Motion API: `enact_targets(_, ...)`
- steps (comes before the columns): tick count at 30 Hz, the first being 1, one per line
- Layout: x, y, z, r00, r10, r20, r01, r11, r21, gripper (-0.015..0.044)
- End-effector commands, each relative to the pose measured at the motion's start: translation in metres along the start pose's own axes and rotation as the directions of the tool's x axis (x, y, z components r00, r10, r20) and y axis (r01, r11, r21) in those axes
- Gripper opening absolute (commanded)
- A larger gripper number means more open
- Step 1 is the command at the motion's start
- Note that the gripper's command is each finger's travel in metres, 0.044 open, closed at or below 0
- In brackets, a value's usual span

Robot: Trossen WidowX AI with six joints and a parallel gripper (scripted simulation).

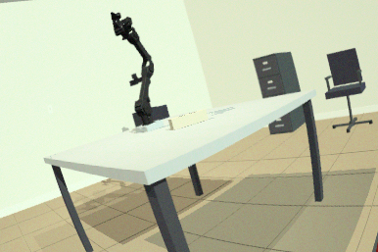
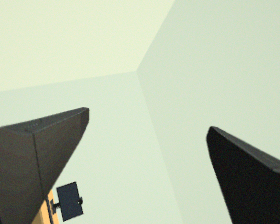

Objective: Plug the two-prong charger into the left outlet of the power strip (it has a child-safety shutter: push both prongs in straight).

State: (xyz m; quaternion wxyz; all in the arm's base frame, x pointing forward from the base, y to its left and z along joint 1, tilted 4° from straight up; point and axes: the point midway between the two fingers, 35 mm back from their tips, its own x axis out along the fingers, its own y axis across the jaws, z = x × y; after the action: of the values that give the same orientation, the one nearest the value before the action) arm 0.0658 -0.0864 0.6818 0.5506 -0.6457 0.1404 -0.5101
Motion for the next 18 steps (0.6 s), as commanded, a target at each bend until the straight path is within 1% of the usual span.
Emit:
enact_targets(1, 0.000, 0.001, 0.000, 1.000, 0.002, 0.000, -0.002, 1.000, 0.002, 0.0426)
enact_targets(2, 0.002, 0.003, -0.001, 1.000, 0.008, 0.001, -0.008, 1.000, 0.010, 0.0440)
enact_targets(18, 0.036, 0.073, -0.022, 0.977, 0.205, 0.057, -0.213, 0.955, 0.209, 0.0440)
